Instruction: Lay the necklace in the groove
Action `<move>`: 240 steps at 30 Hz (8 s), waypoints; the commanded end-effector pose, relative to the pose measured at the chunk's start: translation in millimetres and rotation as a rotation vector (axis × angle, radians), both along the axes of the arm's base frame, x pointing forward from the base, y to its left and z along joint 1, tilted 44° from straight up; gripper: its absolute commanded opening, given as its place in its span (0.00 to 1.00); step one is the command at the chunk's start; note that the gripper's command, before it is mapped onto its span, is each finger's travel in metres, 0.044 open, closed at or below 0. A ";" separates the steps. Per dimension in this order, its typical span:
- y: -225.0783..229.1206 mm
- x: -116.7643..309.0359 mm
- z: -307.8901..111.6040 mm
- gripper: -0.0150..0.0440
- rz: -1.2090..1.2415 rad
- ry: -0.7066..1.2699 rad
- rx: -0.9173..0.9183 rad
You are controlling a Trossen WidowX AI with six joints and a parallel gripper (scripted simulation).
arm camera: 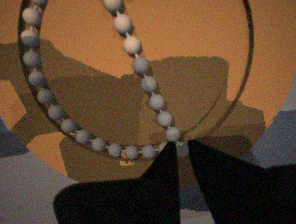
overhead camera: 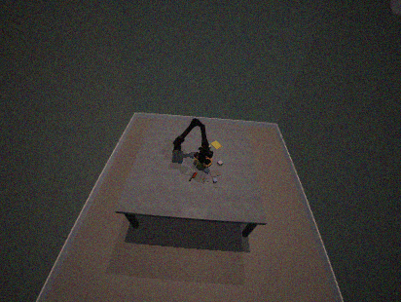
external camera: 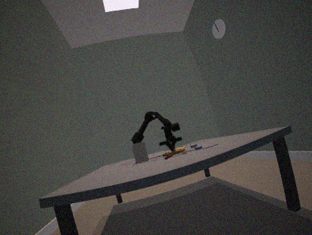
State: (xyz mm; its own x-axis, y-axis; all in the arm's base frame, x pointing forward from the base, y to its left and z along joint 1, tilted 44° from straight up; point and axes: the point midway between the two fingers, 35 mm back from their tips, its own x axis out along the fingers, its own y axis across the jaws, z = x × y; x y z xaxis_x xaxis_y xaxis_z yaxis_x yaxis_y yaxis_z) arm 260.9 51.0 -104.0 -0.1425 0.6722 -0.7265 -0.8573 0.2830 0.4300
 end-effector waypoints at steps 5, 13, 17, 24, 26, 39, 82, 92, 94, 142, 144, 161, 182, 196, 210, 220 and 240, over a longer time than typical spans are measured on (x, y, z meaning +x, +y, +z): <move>0.1 -0.2 -0.4 0.43 0.000 0.000 0.000; 0.1 -0.2 -0.4 0.79 0.000 0.000 0.000; -3.3 -1.0 2.7 0.97 -0.004 0.012 0.003; -3.4 -0.8 3.1 1.00 -0.004 0.013 0.004; -3.4 -0.8 3.1 1.00 -0.004 0.013 0.004; -3.4 -0.8 3.1 1.00 -0.004 0.013 0.004; 6.7 0.8 8.6 0.46 0.055 -0.045 0.015; 9.6 1.0 6.7 0.41 0.061 -0.053 0.013; 9.6 1.0 6.7 0.32 0.061 -0.053 0.013; -3.6 5.4 1.8 0.25 0.055 -0.043 0.015; -2.9 5.2 1.0 0.25 0.055 -0.043 0.015; 0.7 6.3 -1.1 0.65 0.061 -0.055 0.013; -3.0 5.7 2.3 1.00 0.055 -0.043 0.015; -3.0 5.7 2.3 1.00 0.055 -0.043 0.015; 26.6 16.6 50.1 0.47 -0.594 0.556 -0.117; 57.1 15.9 96.6 0.46 -1.208 1.133 -0.238; 69.7 13.0 102.8 0.46 -1.358 1.277 -0.268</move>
